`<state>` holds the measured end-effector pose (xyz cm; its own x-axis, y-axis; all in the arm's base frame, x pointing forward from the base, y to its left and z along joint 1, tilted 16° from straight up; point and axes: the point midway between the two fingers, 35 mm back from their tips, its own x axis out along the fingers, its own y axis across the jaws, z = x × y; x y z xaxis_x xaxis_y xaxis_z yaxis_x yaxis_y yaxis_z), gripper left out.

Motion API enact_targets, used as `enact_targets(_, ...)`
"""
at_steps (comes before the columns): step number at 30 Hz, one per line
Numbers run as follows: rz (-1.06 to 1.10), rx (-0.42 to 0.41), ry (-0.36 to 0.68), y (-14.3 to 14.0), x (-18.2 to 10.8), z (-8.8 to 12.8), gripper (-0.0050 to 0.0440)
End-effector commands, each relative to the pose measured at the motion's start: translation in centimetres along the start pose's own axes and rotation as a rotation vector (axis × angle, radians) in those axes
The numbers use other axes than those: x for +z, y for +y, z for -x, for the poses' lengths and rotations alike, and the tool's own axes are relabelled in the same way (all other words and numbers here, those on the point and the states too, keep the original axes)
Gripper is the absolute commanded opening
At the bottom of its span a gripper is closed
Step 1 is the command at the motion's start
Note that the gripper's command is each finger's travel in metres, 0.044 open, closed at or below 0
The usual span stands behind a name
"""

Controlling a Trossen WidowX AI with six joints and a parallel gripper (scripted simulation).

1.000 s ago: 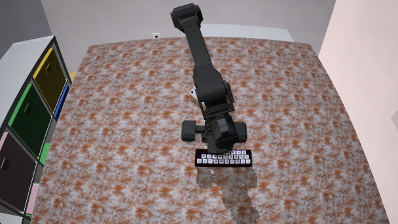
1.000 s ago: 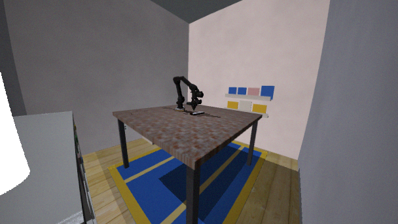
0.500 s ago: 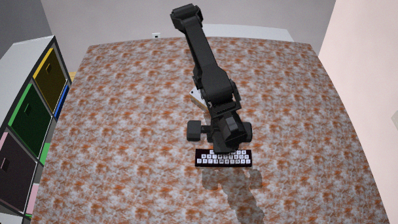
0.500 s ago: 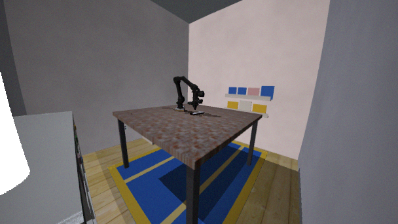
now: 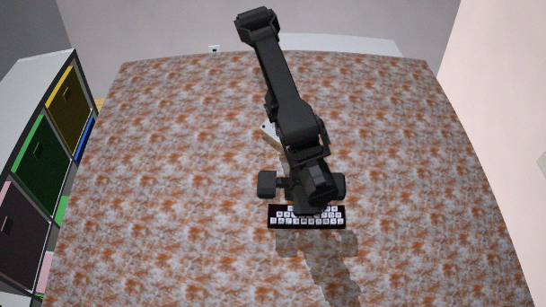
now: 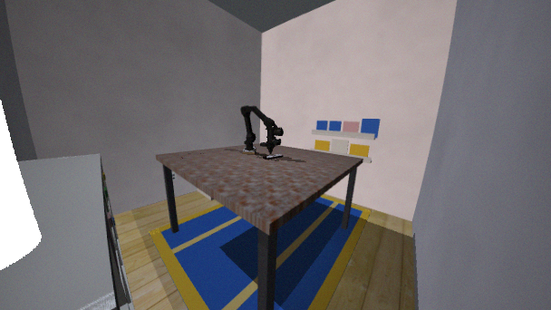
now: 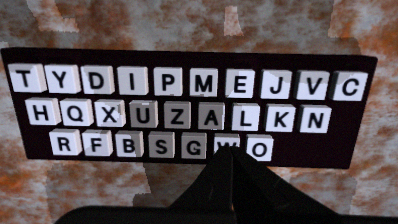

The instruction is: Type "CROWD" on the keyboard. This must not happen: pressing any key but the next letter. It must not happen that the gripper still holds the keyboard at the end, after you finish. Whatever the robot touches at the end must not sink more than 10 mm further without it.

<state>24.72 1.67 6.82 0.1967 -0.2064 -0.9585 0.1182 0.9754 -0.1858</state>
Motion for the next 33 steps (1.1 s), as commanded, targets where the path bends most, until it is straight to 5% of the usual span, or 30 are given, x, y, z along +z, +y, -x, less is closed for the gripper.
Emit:
enact_targets(1, 0.006, -0.006, 0.018, -0.05, -0.41, -0.79, 0.0000)
enact_targets(33, 0.006, -0.006, 0.018, -0.06, -0.45, -1.79, 0.0000)
